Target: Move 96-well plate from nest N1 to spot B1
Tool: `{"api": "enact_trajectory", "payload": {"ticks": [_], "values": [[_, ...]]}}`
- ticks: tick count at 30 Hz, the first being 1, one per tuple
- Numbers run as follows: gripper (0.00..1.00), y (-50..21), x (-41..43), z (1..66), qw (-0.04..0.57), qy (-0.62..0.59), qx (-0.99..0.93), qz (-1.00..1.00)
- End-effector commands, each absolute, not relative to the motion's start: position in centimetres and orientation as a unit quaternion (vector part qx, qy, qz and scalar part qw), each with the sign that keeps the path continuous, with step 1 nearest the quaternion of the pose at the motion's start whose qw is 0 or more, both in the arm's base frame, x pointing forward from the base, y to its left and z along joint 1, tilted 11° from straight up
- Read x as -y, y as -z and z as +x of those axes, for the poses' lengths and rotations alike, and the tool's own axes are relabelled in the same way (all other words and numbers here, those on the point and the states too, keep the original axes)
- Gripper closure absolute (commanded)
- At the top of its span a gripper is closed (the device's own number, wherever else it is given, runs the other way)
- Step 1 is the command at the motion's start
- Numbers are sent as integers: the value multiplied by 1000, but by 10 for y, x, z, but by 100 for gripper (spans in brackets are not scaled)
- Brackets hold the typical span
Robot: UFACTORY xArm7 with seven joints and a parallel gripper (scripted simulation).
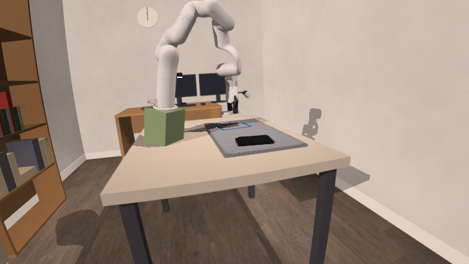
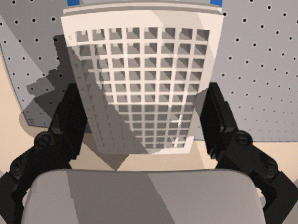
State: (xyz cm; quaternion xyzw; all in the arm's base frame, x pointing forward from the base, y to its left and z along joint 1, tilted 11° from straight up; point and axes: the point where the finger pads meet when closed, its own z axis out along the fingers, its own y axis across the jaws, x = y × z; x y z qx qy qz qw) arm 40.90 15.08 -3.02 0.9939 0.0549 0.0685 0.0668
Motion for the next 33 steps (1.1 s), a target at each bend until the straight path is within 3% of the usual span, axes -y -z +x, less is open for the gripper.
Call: {"api": "enact_trajectory", "payload": {"ticks": [1,33], "values": [[100,29,-152,410,66,-70,-55,994],[100,52,-148,414,66,-70,-55,994]]}}
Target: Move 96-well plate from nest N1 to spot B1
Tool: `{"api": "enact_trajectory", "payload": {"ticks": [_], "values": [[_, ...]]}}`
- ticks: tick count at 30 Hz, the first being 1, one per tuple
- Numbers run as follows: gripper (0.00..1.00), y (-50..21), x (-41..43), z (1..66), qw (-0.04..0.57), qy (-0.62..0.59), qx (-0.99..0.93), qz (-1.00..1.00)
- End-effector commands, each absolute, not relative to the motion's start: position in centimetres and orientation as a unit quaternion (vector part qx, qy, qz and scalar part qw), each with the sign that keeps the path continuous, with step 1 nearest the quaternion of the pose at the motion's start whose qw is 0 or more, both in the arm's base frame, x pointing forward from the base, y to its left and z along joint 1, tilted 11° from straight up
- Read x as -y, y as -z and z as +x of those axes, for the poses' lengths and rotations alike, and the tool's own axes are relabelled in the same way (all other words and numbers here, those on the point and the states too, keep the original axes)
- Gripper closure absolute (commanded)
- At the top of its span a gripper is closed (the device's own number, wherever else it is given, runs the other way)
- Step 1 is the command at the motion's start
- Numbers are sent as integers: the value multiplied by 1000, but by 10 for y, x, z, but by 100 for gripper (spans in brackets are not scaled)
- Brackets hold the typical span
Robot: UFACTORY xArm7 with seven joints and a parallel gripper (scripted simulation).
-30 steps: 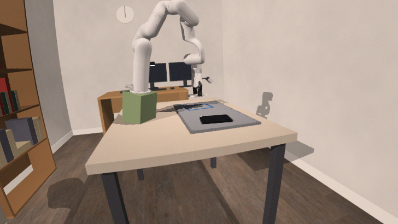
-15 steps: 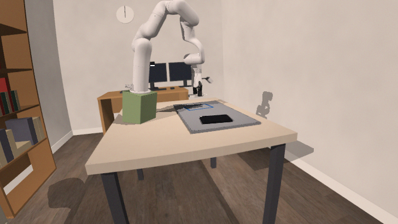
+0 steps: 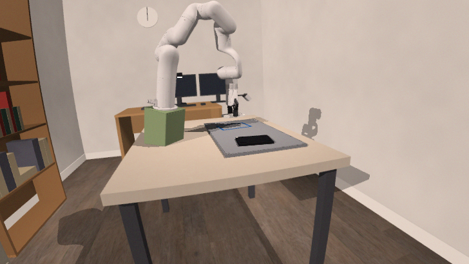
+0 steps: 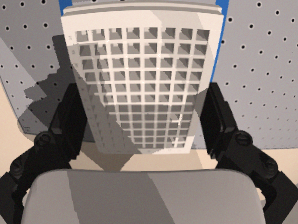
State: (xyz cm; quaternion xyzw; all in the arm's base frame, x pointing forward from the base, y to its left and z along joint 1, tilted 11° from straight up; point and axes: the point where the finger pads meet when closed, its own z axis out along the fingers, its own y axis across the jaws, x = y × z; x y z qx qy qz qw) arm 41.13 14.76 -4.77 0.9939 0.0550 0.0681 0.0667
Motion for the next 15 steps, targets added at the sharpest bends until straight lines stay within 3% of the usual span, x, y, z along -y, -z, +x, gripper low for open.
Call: {"api": "enact_trajectory", "payload": {"ticks": [1,15], "values": [[100,53,-148,414,66,-70,-55,994],[100,73,-145,417,66,-70,-55,994]]}}
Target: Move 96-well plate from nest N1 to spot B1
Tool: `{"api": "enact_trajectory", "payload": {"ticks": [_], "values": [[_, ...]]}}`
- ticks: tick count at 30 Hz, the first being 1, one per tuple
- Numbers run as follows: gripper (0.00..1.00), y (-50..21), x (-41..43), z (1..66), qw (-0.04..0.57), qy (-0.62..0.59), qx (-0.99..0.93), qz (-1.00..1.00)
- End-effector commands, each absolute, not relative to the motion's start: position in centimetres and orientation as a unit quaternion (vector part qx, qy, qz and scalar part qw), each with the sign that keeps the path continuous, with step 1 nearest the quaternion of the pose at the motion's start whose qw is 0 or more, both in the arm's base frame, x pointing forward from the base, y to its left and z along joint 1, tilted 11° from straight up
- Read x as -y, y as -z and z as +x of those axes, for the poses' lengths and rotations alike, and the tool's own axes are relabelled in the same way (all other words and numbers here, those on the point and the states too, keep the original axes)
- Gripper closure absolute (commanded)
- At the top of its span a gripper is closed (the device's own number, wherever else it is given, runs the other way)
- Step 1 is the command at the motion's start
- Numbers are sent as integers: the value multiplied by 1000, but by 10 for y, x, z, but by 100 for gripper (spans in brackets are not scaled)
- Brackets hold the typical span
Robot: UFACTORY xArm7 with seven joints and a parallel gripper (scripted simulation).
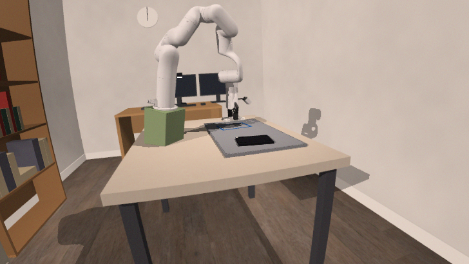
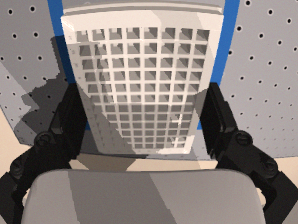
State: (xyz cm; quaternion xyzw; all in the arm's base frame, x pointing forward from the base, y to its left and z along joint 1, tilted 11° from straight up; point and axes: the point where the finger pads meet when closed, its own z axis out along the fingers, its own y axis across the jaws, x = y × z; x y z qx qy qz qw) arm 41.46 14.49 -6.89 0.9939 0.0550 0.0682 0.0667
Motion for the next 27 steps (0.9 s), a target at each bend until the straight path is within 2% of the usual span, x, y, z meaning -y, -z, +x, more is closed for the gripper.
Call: {"api": "enact_trajectory", "payload": {"ticks": [1,27], "values": [[100,75,-145,417,66,-70,-55,994],[100,96,-142,420,66,-70,-55,994]]}}
